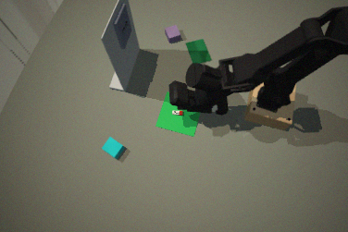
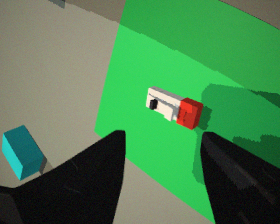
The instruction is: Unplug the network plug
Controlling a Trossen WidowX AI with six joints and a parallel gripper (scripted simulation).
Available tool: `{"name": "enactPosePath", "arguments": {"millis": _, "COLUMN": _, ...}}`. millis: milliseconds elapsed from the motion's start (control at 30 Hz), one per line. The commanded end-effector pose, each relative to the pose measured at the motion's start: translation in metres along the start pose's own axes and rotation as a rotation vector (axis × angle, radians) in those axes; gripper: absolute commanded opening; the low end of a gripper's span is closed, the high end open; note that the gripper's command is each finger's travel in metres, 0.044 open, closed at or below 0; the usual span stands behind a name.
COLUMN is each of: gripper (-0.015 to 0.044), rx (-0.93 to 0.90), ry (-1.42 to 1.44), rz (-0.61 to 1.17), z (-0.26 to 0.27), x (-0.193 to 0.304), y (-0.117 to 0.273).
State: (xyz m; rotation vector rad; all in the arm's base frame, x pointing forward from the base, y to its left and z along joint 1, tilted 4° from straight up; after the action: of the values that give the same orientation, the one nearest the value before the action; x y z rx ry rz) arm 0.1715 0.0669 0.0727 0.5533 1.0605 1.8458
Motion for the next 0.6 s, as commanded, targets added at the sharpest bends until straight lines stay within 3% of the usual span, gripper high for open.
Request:
{"name": "enactPosePath", "arguments": {"millis": 0, "gripper": 0.0156, "rx": -0.007, "ry": 0.006, "rz": 0.001, "z": 0.002, "x": 0.000, "y": 0.003}}
{"name": "enactPosePath", "arguments": {"millis": 567, "gripper": 0.0156, "rx": -0.007, "ry": 0.005, "rz": 0.001, "z": 0.018, "x": -0.003, "y": 0.020}}
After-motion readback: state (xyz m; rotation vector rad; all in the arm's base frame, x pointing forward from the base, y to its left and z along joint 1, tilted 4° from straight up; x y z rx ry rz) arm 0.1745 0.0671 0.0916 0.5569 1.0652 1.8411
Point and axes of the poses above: the point midway between the two fingers, 35 mm back from their tips, its own y axis back along the fingers, its own z axis across the jaws, x = y × z, the point moved 10 cm from there along y, back along the fingers, and after that the axes turned 9 degrees about y, right-handed, at the moved point
